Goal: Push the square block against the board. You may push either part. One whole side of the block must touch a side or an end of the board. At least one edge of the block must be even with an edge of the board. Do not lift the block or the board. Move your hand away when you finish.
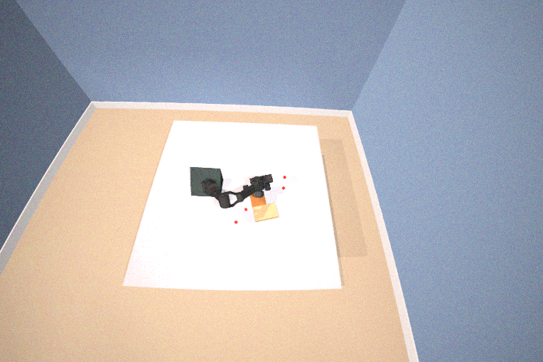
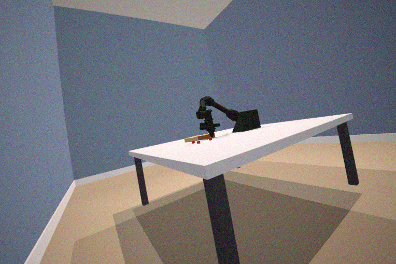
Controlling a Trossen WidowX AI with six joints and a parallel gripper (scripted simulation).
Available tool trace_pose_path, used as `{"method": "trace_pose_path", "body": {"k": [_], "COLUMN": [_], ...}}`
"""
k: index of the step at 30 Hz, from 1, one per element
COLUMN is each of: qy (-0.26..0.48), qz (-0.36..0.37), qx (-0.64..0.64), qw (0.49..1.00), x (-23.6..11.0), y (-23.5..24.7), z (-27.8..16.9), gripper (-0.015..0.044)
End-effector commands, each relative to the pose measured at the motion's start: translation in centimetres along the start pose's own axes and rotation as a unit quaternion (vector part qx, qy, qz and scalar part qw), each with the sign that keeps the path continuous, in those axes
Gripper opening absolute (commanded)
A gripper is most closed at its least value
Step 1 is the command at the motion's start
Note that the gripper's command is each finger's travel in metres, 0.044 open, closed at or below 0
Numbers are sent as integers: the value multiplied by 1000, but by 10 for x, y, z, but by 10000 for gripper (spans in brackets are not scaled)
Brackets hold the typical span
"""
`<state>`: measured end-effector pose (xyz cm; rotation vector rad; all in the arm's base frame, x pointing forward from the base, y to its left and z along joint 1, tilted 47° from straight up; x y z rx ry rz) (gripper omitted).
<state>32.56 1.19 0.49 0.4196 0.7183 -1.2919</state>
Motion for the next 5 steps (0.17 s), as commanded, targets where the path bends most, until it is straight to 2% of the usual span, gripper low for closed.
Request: {"method": "trace_pose_path", "body": {"k": [1,5], "qy": [-2,-2], "qz": [1,1], "qx": [2,2], "qw": [1000,1000], "x": [-1,-1], "y": [0,0], "z": [2,-4], "gripper": [0,0]}}
Point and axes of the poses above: the point midway between the two fingers, 35 mm back from their tips, its own x axis out along the fingers, its own y axis across the jaws, z = x × y, the point moved 2 cm from there along -x, back along the fingers, and after that the axes turned 4 degrees about x, right-handed, at the moved point
